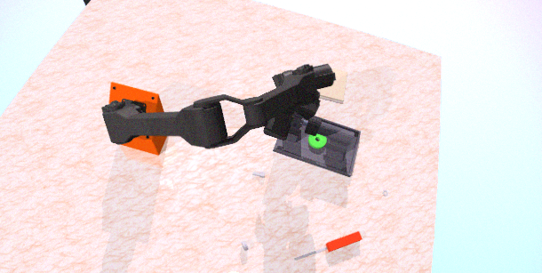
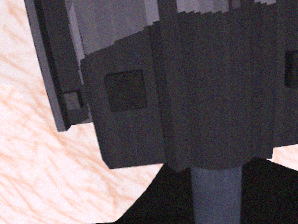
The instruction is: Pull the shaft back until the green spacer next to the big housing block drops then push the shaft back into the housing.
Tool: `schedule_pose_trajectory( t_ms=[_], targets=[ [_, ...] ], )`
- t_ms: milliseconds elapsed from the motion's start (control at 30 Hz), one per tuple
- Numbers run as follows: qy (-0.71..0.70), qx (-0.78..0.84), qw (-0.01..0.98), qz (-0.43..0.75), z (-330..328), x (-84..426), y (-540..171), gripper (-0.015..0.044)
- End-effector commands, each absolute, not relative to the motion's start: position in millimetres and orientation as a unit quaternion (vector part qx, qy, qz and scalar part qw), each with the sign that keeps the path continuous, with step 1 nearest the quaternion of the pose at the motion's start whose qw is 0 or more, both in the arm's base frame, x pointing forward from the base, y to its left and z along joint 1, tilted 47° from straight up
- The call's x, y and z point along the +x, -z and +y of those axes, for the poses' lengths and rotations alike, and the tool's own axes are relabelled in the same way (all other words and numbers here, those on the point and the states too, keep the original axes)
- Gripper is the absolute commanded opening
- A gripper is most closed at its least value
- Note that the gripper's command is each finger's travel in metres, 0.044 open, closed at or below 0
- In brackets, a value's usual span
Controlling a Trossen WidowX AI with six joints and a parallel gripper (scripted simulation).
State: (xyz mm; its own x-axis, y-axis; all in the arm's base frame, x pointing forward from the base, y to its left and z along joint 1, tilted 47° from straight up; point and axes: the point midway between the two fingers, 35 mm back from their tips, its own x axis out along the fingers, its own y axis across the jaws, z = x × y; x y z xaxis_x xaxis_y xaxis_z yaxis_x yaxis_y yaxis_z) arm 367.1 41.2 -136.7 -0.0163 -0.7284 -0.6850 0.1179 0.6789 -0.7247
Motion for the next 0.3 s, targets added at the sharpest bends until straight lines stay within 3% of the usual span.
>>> schedule_pose_trajectory(
  t_ms=[0, 267],
  targets=[
    [0.321, -0.240, 0.659, 0.636, 41.2, 367.1, 136.7, 0.0079],
    [0.321, -0.240, 0.659, 0.636, 41.2, 367.1, 136.7, 0.0289]
  ],
)
